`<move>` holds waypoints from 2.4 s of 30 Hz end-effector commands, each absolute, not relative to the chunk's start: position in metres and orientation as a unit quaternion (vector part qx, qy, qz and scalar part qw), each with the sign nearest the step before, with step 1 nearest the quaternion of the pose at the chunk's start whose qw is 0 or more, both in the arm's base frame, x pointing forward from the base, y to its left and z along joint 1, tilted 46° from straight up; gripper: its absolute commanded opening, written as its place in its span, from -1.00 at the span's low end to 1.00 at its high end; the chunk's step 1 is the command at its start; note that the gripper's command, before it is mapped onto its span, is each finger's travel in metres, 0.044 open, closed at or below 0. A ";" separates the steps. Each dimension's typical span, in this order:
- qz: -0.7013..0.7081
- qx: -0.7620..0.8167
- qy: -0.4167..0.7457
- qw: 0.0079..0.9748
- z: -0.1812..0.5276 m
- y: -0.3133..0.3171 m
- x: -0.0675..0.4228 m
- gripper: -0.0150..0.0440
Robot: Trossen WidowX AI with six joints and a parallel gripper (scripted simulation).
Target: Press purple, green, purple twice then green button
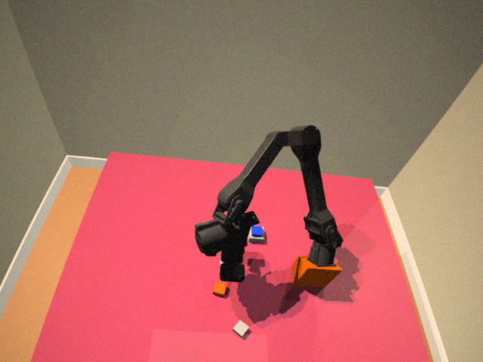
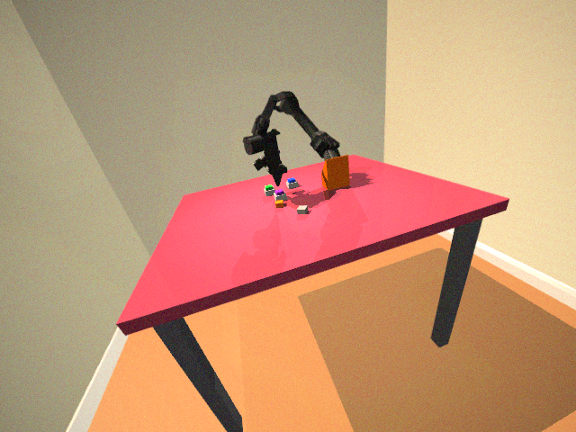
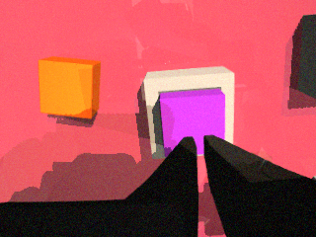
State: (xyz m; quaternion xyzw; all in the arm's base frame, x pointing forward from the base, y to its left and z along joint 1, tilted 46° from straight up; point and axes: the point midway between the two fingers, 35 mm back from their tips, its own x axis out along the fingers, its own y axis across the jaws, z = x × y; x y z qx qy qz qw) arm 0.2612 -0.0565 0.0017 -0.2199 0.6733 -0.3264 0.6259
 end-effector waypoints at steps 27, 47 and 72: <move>-0.330 -0.216 0.674 0.624 0.077 -0.127 0.278 -0.42; -0.330 -0.217 0.674 0.624 0.058 -0.146 0.275 -0.42; -0.331 -0.217 0.674 0.624 0.052 -0.152 0.273 -0.42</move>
